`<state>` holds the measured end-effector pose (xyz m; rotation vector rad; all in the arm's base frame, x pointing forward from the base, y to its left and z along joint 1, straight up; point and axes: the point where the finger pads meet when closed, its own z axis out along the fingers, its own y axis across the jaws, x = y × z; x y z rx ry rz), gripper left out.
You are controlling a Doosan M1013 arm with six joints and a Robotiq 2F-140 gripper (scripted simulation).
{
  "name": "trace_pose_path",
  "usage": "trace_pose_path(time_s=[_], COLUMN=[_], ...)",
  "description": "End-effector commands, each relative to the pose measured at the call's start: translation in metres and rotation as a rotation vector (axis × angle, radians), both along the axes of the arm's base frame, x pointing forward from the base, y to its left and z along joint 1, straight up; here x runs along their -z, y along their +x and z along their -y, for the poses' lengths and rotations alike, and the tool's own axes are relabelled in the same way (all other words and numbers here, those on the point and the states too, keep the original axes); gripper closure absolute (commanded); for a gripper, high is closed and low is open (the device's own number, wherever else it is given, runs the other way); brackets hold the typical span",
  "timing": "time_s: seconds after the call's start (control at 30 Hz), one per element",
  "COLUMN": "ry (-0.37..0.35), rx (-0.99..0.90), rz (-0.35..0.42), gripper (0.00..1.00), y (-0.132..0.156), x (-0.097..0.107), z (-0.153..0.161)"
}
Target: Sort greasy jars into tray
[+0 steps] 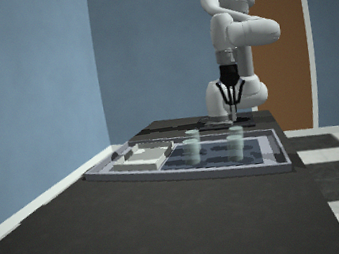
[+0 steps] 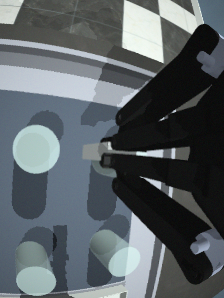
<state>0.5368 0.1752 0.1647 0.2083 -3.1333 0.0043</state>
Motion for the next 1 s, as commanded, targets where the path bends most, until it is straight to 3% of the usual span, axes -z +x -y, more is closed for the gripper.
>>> trace_pose_path(time_s=[0.0, 0.43, 0.97], ry=[0.0, 0.0, 0.0], rx=[0.0, 0.0, 0.0], rz=[0.0, 0.0, 0.0], gripper=[1.0, 1.0, 1.0], y=[0.0, 0.0, -0.001], x=[0.013, 0.065, 0.065], z=[0.0, 0.0, 0.0])
